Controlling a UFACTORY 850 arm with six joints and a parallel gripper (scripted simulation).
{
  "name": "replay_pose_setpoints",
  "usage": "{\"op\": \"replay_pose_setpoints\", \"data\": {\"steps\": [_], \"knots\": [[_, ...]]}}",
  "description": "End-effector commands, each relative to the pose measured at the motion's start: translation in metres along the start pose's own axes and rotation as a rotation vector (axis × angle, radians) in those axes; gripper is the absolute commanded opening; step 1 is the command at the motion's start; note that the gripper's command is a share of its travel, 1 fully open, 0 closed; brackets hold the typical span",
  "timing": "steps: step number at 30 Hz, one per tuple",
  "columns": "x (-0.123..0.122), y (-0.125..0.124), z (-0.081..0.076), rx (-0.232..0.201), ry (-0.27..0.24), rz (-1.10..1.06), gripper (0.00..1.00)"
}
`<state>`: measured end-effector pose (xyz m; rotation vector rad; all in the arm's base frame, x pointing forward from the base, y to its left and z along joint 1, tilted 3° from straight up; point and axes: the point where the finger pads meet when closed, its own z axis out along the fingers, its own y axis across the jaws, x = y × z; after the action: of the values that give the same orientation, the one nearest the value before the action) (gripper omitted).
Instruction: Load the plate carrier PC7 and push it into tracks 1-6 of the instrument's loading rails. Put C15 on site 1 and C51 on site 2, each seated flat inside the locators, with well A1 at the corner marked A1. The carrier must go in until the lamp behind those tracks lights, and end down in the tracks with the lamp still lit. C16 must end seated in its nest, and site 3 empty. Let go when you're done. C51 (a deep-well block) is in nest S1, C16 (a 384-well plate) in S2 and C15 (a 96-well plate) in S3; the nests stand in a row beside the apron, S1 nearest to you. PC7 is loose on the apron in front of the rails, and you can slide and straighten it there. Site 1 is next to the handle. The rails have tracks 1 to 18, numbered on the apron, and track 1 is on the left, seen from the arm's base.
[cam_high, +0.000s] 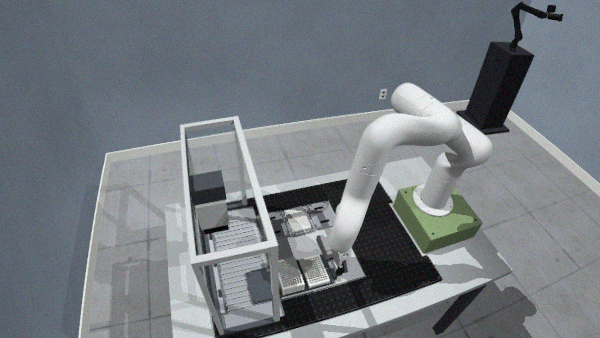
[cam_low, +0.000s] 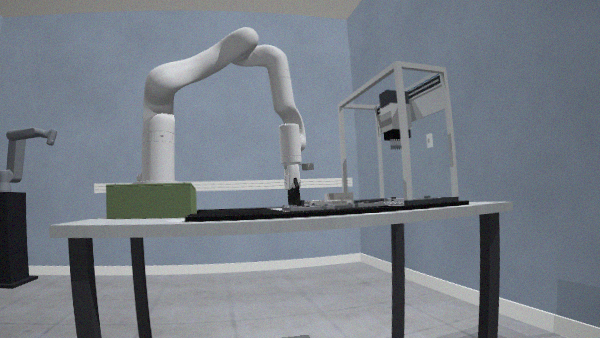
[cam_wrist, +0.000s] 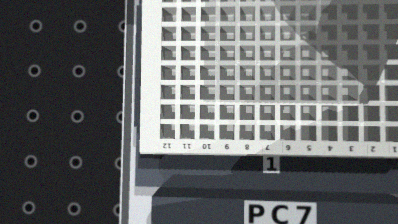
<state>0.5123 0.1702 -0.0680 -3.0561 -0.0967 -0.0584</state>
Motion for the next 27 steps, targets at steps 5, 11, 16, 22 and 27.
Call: {"op": "replay_pose_setpoints", "data": {"steps": [5,11,16,22,27], "knots": [[0.008,0.000,-0.001,-0.037,-0.041,0.002,0.82],[0.014,0.000,0.000,-0.037,-0.041,0.002,0.82],[0.019,0.000,0.000,-0.037,-0.041,0.002,0.82],[0.023,0.000,0.000,-0.037,-0.041,0.002,0.82],[0.028,0.000,0.000,-0.037,-0.041,0.002,0.82]]}}
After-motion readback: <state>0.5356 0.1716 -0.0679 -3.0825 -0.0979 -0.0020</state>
